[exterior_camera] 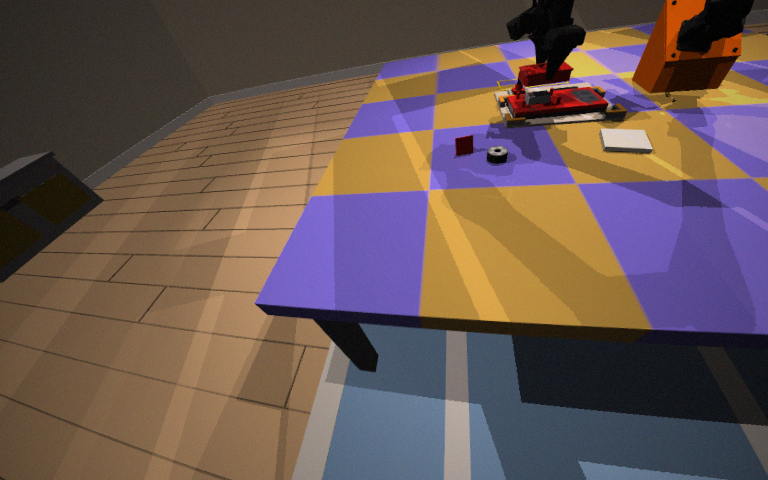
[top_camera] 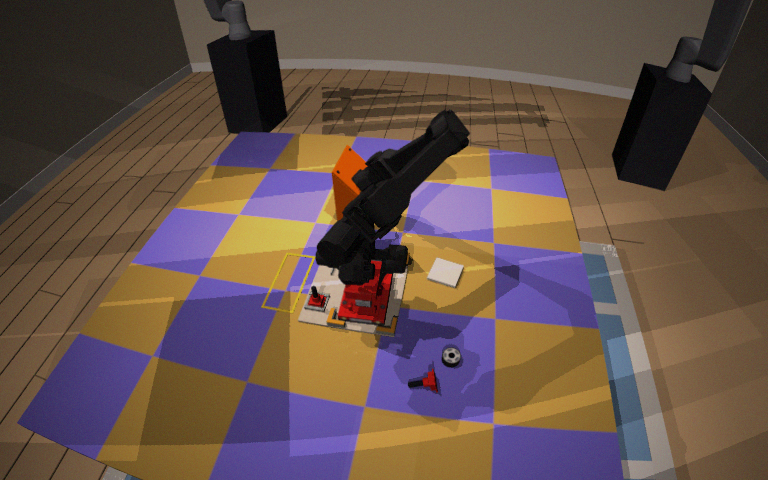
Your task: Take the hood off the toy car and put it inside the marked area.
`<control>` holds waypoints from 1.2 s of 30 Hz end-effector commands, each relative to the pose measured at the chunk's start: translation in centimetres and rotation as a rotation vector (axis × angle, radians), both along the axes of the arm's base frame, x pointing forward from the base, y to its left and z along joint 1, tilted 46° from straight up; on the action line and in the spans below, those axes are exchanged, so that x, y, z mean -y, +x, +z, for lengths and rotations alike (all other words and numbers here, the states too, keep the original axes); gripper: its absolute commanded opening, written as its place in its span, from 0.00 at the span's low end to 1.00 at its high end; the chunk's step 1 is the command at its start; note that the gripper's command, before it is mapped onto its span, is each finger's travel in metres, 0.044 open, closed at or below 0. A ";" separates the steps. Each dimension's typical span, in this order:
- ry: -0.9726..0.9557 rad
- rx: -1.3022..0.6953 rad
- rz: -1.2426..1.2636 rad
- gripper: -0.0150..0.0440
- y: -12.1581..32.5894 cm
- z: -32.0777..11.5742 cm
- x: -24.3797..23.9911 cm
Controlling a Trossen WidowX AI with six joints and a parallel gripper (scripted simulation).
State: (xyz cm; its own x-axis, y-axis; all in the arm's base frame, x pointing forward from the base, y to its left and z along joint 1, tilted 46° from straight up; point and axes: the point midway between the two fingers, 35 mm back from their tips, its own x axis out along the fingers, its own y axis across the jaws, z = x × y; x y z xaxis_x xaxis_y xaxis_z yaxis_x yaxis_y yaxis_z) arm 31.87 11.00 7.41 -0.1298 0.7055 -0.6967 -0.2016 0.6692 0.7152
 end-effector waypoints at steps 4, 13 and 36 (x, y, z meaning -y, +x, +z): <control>0.000 0.007 -0.008 0.25 0.4 0.8 1.1; -0.021 0.014 -0.013 0.25 1.8 -3.2 5.7; -0.016 0.020 -0.005 0.25 0.5 -13.3 16.7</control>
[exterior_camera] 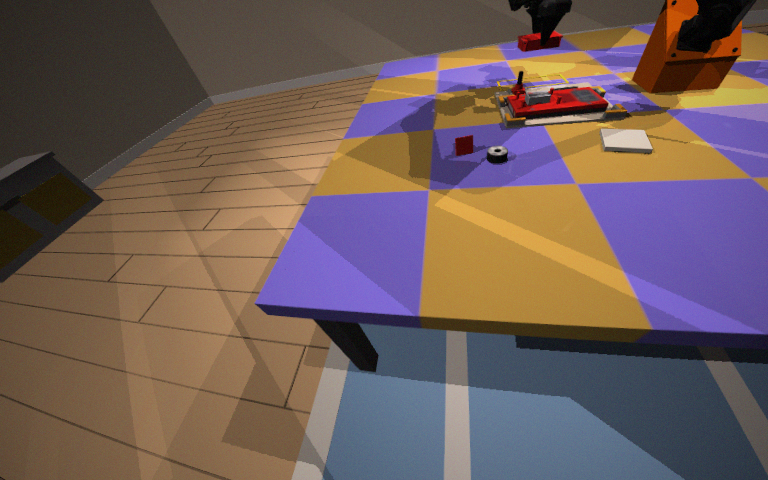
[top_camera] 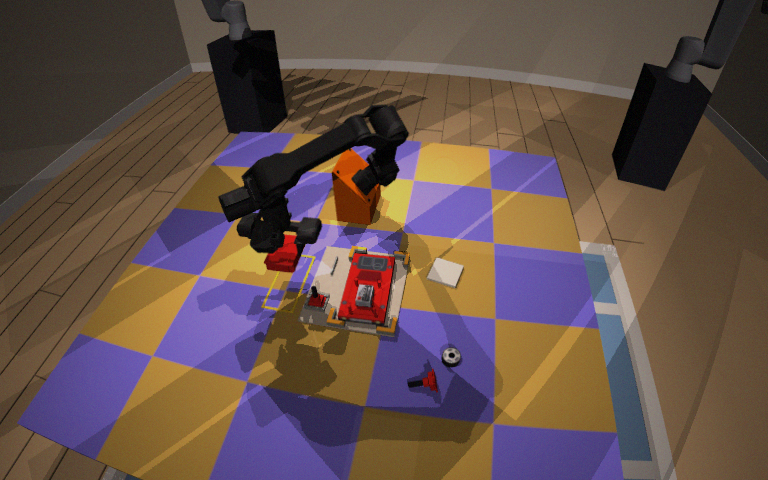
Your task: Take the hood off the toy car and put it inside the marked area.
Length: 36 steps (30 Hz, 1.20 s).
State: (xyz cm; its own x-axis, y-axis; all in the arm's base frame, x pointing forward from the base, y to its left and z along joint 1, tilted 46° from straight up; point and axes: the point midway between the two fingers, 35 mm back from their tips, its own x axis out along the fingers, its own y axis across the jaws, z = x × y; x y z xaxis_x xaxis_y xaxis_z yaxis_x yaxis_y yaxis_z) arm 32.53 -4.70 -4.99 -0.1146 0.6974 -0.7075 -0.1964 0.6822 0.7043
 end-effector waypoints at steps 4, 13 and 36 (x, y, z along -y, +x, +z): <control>-0.002 0.013 0.010 0.25 -0.2 -0.9 1.0; -0.002 0.013 0.010 0.25 -0.2 -1.5 0.5; -0.002 0.014 0.010 0.25 -0.3 -3.1 -1.1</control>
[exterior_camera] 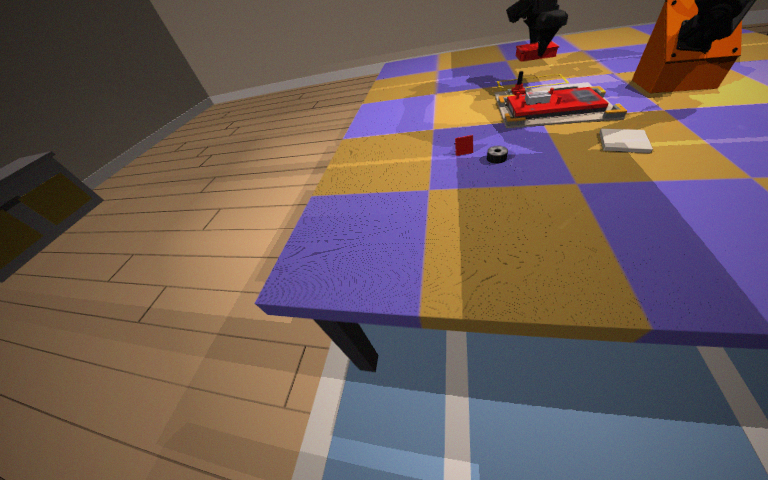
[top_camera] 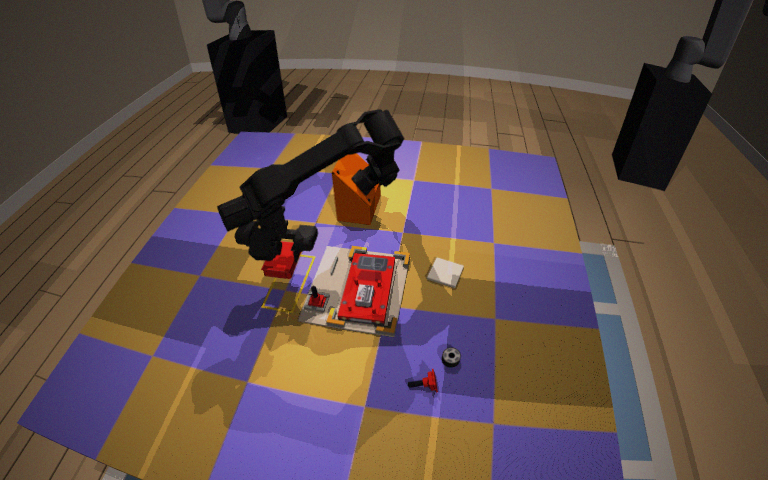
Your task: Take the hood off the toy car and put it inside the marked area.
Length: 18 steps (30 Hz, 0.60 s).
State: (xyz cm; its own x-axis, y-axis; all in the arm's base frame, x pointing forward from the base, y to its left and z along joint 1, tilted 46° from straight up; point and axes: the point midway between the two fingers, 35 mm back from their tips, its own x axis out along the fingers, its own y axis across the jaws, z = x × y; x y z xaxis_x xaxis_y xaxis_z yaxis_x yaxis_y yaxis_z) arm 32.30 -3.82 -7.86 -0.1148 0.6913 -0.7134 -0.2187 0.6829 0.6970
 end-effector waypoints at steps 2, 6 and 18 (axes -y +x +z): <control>0.004 -0.002 -0.007 0.25 -0.1 -0.4 -0.4; 0.004 -0.002 -0.007 0.25 -0.1 -0.7 -0.6; 0.005 -0.002 -0.007 0.25 -0.2 -1.5 -1.5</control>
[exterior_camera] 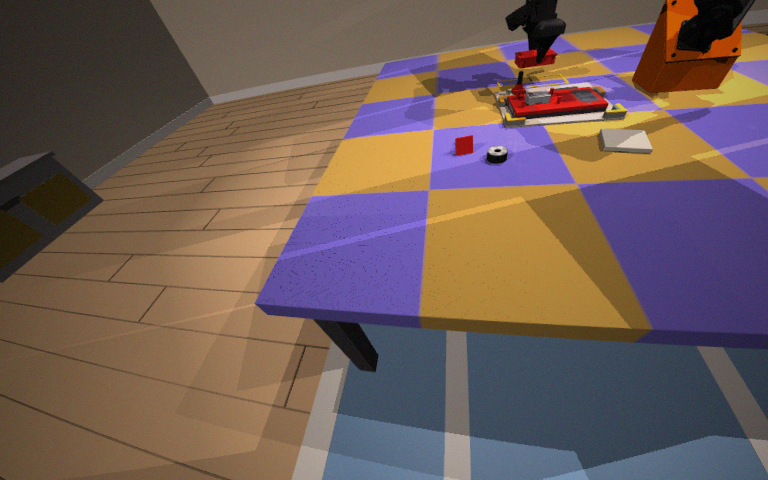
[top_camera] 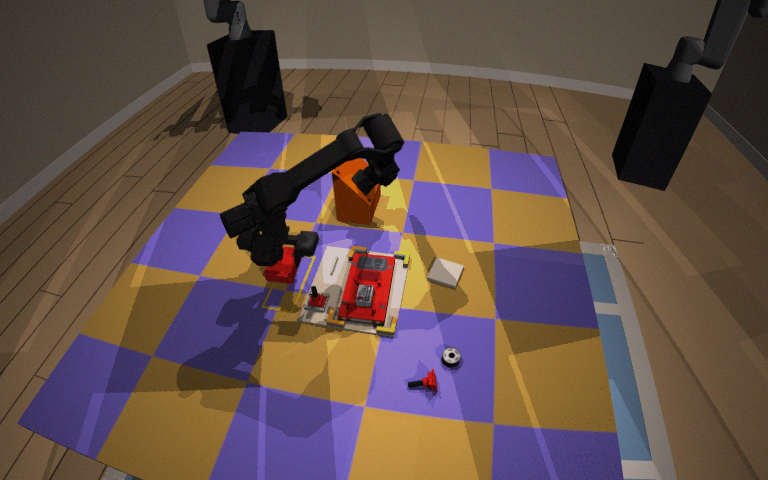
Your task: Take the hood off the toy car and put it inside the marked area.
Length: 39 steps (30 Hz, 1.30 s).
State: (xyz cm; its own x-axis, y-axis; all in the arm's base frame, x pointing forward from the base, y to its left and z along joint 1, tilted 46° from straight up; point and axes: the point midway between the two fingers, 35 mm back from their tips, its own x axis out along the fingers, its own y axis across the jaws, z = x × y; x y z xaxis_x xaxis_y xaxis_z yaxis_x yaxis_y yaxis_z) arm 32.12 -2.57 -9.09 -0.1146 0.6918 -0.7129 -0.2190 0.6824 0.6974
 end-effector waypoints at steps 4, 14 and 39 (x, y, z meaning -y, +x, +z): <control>0.004 -0.002 -0.007 0.25 -0.1 -0.5 -0.5; 0.005 -0.002 -0.007 0.25 -0.3 -1.2 -1.2; 0.007 -0.003 -0.006 0.25 -0.7 -2.4 -2.5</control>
State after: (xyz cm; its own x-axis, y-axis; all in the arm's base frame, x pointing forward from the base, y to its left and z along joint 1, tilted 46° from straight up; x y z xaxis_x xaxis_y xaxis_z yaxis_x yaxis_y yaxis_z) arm 31.44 -0.19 -11.36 -0.1156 0.6947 -0.7099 -0.2168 0.6798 0.7006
